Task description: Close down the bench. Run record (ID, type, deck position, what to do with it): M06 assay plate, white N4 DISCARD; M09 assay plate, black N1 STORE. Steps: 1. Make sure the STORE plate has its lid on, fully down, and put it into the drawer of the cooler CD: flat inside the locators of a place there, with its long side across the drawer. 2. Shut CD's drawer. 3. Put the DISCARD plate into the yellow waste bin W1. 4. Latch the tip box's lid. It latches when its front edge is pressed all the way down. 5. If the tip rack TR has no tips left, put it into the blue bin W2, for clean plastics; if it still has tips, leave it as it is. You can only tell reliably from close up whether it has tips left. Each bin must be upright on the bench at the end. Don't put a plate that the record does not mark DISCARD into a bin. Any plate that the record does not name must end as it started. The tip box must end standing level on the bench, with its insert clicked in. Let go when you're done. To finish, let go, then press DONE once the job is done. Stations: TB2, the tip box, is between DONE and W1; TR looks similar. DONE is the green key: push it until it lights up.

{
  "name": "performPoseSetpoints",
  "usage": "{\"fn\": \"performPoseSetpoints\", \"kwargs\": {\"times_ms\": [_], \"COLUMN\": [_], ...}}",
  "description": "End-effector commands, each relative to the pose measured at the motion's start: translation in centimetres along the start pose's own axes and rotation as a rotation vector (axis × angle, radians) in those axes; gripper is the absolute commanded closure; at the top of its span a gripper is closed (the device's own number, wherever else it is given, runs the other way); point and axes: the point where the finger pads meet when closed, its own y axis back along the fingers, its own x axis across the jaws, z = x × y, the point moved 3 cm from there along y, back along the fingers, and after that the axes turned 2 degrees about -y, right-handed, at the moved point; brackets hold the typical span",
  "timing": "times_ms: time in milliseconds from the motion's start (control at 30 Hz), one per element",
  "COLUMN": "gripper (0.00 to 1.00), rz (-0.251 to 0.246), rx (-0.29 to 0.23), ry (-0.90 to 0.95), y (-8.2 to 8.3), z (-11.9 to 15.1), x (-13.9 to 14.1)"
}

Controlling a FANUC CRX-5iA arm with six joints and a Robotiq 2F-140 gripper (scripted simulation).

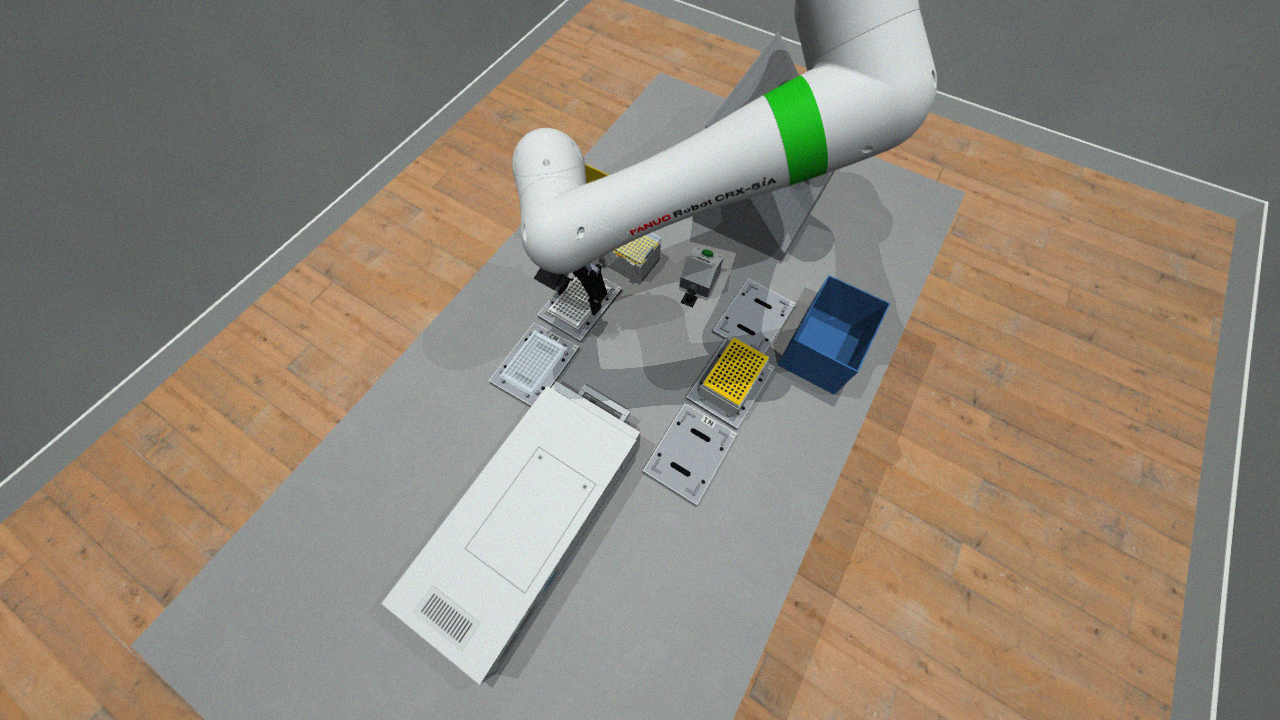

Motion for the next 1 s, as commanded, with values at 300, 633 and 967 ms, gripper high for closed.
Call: {"fn": "performPoseSetpoints", "kwargs": {"times_ms": [300, 633, 967], "gripper": [0.90, 0.90, 0.90], "rz": [0.001, 0.001, 0.001], "rx": [0.001, 0.001, 0.001], "ry": [0.000, 0.000, 0.000], "y": [0.19, 0.25, 0.31], "z": [-0.06, -0.06, -0.06], "x": [0.04, 0.04, 0.04]}}
